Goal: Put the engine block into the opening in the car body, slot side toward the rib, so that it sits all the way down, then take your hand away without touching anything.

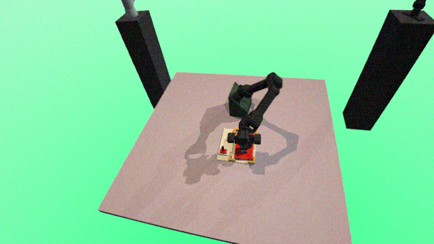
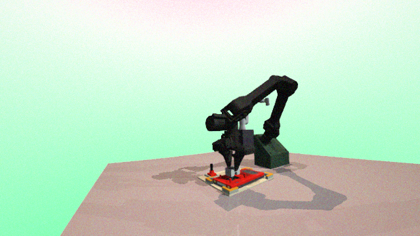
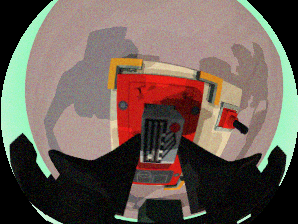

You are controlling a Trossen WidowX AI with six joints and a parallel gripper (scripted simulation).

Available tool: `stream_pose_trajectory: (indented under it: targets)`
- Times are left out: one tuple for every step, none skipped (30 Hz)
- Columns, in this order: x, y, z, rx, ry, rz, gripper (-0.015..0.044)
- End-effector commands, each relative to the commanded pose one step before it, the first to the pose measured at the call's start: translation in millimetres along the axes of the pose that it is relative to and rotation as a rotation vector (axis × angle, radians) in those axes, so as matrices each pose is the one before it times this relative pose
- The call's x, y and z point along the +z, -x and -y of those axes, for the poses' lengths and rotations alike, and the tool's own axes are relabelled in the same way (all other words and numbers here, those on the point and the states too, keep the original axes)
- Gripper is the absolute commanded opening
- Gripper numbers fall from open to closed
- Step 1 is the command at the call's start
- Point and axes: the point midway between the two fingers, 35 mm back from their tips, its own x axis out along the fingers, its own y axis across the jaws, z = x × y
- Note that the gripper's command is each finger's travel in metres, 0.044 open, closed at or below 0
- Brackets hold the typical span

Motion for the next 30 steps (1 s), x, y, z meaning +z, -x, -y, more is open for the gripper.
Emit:
stream_pose_trajectory:
  targets:
    - [-0.26, -1.33, -0.13, 0.0033, -0.0056, -0.00083, 0.0159]
    - [0.0, -0.19, 0.0, 0.00001, 0.0004, 0.0, 0.0159]
    - [0.0, -0.19, 0.0, 0.00001, 0.0003, 0.0, 0.0159]
    - [0.0, -0.19, 0.0, 0.00001, 0.0002, 0.0, 0.0159]
    - [0.0, -0.18, 0.0, 0.00001, 0.0002, 0.0, 0.0159]
    - [0.0, -0.18, 0.0, 0.00001, 0.0001, 0.0, 0.0159]
    - [-0.07, -0.18, 0.05, 0.00001, 0.0, 0.0, 0.0159]
    - [-0.03, -0.19, 0.02, 0.00001, 0.0, 0.0, 0.0159]
    - [-0.01, -0.18, 0.01, 0.00001, -0.0001, 0.0, 0.0159]
    - [0.0, -0.18, 0.0, 0.00001, -0.0001, 0.0, 0.0159]
    - [0.0, -0.18, 0.0, 0.00001, -0.0001, 0.0, 0.0159]
    - [0.0, -0.19, 0.0, 0.00001, -0.0001, 0.0, 0.0159]
    - [0.0, -0.19, 0.0, 0.00001, -0.0001, 0.0, 0.0159]
    - [0.0, -0.19, 0.0, 0.00001, 0.0, 0.0, 0.0159]
    - [0.0, -0.19, 0.0, 0.00001, 0.0, 0.0, 0.0159]
    - [0.0, -0.19, 0.0, 0.00001, 0.0, 0.0, 0.0159]
    - [0.0, -0.19, 0.0, 0.00001, 0.0, 0.0, 0.0159]
    - [0.0, -0.19, 0.0, 0.00001, 0.0, 0.0, 0.0159]
    - [0.0, -0.19, 0.0, 0.00001, 0.0, 0.0, 0.0159]
    - [0.0, -0.19, 0.0, 0.00001, 0.0, 0.0, 0.0159]
    - [0.0, -0.19, 0.0, 0.00001, 0.0, 0.0, 0.0159]
    - [-0.05, -0.19, 0.07, 0.00001, 0.0, 0.0, 0.0159]
    - [-0.02, -0.19, 0.03, 0.00001, 0.0, 0.0, 0.0159]
    - [-0.01, -0.19, 0.01, 0.00001, 0.0, 0.0, 0.0159]
    - [0.0, -0.18, 0.0, 0.00001, 0.0, 0.0, 0.0159]
    - [0.0, -0.18, 0.0, 0.00001, 0.0, 0.0, 0.0159]
    - [0.0, -0.19, 0.0, 0.00001, 0.0, 0.0, 0.0159]
    - [0.0, -0.19, 0.0, 0.00001, 0.0, 0.0, 0.0159]
    - [0.0, -0.19, 0.0, 0.00001, 0.0, 0.0, 0.0159]
    - [0.0, -0.19, 0.0, 0.00001, 0.0, 0.0, 0.0159]
